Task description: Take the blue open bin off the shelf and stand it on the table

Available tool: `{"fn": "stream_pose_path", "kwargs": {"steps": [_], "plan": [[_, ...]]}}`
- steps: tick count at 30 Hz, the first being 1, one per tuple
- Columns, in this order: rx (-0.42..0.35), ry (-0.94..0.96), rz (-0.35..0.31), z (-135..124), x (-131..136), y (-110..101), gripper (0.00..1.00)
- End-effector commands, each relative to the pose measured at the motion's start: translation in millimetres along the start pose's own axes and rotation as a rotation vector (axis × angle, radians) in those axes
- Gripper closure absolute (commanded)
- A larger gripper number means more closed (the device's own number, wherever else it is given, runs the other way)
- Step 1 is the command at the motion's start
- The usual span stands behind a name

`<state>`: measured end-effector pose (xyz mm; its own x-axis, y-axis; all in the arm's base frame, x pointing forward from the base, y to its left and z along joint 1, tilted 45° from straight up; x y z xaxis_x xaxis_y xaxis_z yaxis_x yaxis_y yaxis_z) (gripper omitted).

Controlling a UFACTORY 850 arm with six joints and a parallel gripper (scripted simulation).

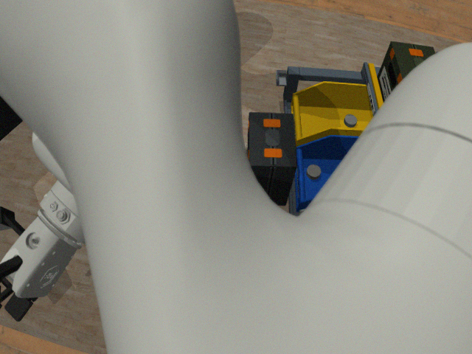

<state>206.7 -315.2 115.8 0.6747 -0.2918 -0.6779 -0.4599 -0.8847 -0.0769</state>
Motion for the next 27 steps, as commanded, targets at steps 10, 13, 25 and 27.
{"fn": "stream_pose_path", "kwargs": {"steps": [10, 13, 25, 27], "plan": [[0.002, -0.001, 0.002, 20.9, -27.8, 43.4, 0.0], [0.002, -0.001, 0.002, 20.9, -27.8, 43.4, 0.0], [0.136, 0.015, 0.147, 36.8, -48.8, 77.7, 0.0], [0.136, 0.015, 0.147, 36.8, -48.8, 77.7, 0.0]]}}
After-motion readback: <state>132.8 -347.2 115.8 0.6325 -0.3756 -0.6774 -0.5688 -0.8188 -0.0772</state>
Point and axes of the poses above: the point where the finger pads meet when closed, its own y axis out along the fingers, its own x axis across the jaws, z = x × y, the point moved 9 cm from there along -y, back along the fingers, and after that the axes turned 11 degrees about y, right-handed, at the moved point
